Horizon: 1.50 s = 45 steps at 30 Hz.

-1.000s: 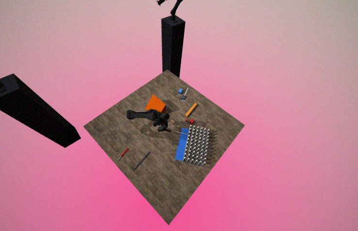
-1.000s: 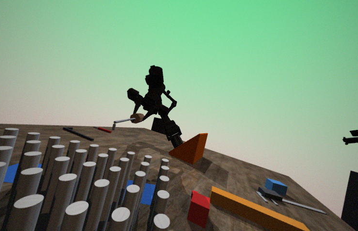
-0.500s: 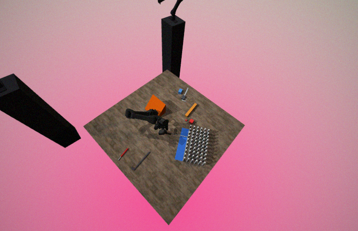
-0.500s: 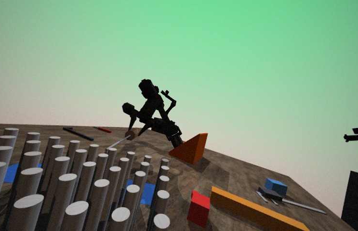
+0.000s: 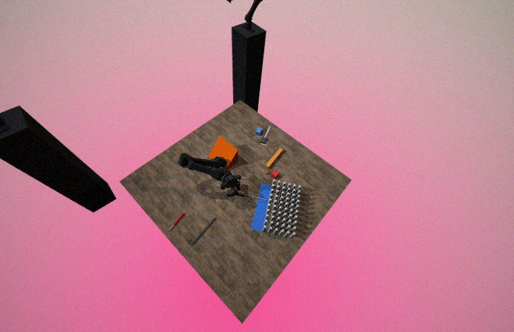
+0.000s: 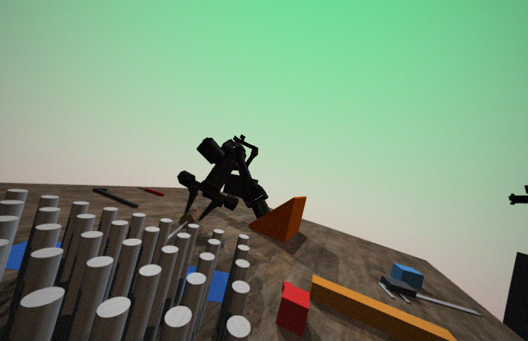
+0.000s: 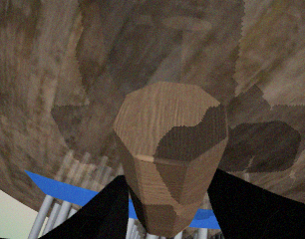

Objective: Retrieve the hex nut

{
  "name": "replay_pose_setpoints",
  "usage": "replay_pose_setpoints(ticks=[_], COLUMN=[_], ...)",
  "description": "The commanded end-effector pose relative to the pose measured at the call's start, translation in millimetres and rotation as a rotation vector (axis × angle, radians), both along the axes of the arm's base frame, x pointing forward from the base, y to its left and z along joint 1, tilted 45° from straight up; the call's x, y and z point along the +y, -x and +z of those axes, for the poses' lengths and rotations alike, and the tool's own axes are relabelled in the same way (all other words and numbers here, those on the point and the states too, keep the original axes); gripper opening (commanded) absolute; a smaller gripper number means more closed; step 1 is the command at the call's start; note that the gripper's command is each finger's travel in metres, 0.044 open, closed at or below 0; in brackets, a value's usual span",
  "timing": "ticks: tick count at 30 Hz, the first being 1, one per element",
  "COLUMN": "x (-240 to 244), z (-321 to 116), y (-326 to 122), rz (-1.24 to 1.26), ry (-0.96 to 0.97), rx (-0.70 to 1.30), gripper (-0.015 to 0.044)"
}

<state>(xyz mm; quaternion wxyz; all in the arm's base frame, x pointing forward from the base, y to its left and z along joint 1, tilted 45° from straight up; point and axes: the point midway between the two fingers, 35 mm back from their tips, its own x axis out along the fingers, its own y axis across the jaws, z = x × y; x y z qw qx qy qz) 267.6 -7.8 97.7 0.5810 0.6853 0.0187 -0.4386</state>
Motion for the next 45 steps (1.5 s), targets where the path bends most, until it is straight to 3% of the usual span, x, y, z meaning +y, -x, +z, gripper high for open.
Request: replay_pose_setpoints(ticks=[1, 45], x=[-5.0, 3.4], z=[-3.9, -10.1], y=[0.8, -14.1], rz=[0.015, 0.015], ry=[0.001, 0.001], rx=[-0.015, -0.016], gripper=[0.0000, 0.0000])
